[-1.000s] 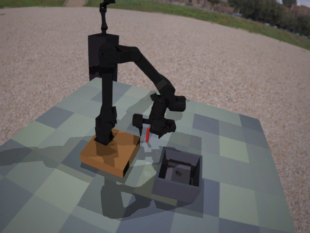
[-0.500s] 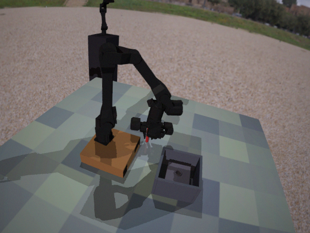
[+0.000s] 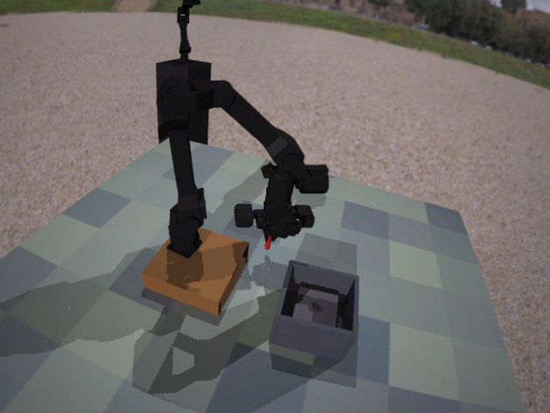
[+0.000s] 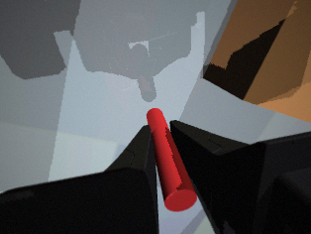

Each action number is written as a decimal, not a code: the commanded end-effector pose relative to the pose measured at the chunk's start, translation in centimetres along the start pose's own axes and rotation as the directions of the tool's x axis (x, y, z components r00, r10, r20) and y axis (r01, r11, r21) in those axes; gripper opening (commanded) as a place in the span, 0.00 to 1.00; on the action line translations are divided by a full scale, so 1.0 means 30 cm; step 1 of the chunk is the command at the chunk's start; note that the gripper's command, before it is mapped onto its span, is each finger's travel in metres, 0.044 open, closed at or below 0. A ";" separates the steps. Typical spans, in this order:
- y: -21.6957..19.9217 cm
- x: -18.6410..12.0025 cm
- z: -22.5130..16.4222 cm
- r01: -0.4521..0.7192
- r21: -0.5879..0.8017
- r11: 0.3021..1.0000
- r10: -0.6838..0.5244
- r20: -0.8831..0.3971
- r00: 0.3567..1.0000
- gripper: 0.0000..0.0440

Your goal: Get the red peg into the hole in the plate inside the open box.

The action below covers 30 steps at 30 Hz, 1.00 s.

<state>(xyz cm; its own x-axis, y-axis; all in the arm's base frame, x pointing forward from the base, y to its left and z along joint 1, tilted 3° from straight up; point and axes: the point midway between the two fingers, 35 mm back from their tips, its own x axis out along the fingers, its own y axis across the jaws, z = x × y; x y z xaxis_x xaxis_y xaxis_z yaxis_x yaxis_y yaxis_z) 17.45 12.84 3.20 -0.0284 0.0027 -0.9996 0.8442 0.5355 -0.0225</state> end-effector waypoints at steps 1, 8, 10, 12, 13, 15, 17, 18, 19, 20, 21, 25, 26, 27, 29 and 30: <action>0.011 -0.040 0.019 -0.022 -0.033 0.999 0.023 0.027 0.999 0.01; 0.045 -0.138 0.071 -0.069 -0.089 0.994 0.076 0.079 0.994 0.00; 0.055 -0.167 0.089 -0.081 -0.099 0.992 0.091 0.093 0.992 0.00; 0.066 -0.194 0.107 -0.092 -0.107 0.990 0.104 0.106 0.989 0.00; 0.072 -0.207 0.117 -0.098 -0.110 0.989 0.110 0.112 0.988 0.00; 0.084 -0.232 0.138 -0.109 -0.114 0.988 0.123 0.125 0.985 0.00; 0.097 -0.255 0.162 -0.119 -0.115 0.986 0.135 0.138 0.981 0.00; 0.103 -0.266 0.174 -0.123 -0.114 0.986 0.139 0.144 0.980 0.00; 0.108 -0.275 0.188 -0.127 -0.113 0.985 0.144 0.150 0.978 0.00; 0.112 -0.283 0.202 -0.131 -0.110 0.985 0.147 0.155 0.977 0.00; 0.116 -0.289 0.217 -0.134 -0.107 0.985 0.150 0.160 0.976 0.00; 0.131 -0.308 0.276 -0.145 -0.087 0.986 0.159 0.176 0.971 0.00; 0.134 -0.312 0.291 -0.148 -0.082 0.986 0.161 0.180 0.970 0.00; 0.138 -0.316 0.305 -0.151 -0.077 0.985 0.163 0.184 0.969 0.00; 0.144 -0.322 0.335 -0.158 -0.066 0.985 0.167 0.192 0.967 0.00; 0.146 -0.324 0.349 -0.160 -0.060 0.985 0.169 0.195 0.966 0.00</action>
<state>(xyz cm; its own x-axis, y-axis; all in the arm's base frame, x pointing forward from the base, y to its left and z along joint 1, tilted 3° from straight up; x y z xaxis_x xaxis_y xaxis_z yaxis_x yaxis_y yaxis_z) 26.38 6.96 12.53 0.2125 -0.0636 -0.9751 0.8004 0.5837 0.1364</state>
